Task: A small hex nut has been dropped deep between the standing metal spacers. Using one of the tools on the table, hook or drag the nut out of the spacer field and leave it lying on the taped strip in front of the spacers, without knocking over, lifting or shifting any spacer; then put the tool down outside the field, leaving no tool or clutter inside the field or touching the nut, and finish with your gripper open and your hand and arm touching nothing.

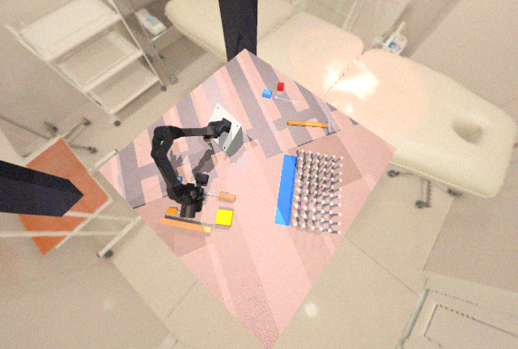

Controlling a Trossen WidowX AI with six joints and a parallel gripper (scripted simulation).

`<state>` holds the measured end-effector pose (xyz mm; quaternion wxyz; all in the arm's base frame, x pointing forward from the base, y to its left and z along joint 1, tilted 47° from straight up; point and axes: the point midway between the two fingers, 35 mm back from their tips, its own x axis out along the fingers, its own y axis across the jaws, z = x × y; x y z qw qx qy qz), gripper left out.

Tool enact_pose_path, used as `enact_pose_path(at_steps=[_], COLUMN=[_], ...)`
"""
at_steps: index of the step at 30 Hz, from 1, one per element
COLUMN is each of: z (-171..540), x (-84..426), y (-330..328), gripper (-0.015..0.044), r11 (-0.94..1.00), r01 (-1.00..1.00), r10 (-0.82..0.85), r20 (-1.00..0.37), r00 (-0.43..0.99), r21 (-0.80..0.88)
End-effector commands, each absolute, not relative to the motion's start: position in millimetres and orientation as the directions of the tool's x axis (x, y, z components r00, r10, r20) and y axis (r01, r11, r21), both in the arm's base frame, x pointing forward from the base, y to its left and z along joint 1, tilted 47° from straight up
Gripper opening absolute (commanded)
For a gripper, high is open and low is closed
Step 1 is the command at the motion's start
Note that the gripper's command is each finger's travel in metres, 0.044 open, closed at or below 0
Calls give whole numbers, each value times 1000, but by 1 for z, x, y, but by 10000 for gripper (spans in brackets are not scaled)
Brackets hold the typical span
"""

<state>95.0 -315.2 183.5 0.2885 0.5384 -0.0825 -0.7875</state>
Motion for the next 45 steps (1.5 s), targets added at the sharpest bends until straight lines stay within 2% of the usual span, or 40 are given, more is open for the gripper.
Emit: enact_pose_path(at_steps=[1, 25, 35, 38, 45], z=[178, 154, 154, 154, 169], x=[94, 88, 88, 88, 92], y=[-319, -343, -343, -343, -328], gripper=[280, 280, 18, 0, 0], r11=[-820, -819, -819, -819, -820], r01=[370, 371, 371, 371, 369], r10=[-541, -542, -542, -542, -541], r20=[-803, -801, -801, -801, -802], r00=[-252, -253, -253, -253, -254], r21=[436, 437, 437, 437, 437])
